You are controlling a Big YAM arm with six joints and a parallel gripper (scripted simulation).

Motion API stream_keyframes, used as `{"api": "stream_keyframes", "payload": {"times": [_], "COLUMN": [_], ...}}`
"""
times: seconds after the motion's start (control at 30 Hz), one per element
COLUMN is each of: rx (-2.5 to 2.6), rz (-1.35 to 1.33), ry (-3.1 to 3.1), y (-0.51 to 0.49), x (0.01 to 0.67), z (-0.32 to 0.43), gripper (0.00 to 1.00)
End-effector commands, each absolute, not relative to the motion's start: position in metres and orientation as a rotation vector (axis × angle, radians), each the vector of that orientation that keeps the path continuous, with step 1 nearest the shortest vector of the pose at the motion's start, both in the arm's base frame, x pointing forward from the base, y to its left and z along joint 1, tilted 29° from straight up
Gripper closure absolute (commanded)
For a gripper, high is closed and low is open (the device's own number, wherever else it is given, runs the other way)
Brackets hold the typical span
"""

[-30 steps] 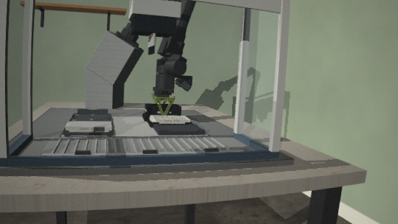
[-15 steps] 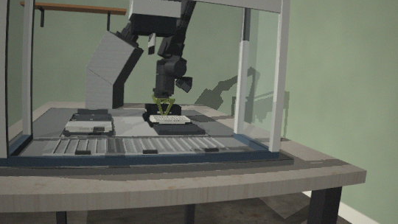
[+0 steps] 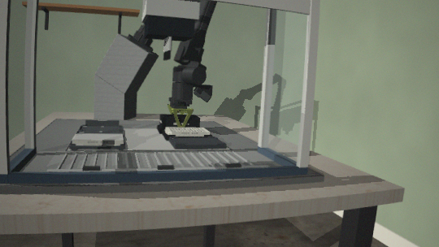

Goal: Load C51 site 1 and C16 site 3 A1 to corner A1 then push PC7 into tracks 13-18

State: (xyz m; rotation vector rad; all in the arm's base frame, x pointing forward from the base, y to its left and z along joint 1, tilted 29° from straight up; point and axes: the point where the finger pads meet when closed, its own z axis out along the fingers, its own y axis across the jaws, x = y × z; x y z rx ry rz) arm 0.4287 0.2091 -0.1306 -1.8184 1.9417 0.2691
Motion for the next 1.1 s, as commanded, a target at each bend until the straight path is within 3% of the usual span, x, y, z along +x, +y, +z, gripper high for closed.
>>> {"api": "stream_keyframes", "payload": {"times": [0.0,0.33,0.37,1.07], "rx": [-1.799,-1.799,-1.801,-1.806], "rz": [0.248,0.248,0.251,0.258], "ry": [1.914,1.914,1.927,1.931], "y": [0.2157,0.2157,0.2069,0.2084], "x": [0.4409,0.4409,0.4345,0.4339], "z": [-0.1155,-0.1155,-0.1251,-0.1251], "gripper": [0.00,0.00,1.00,1.00]}}
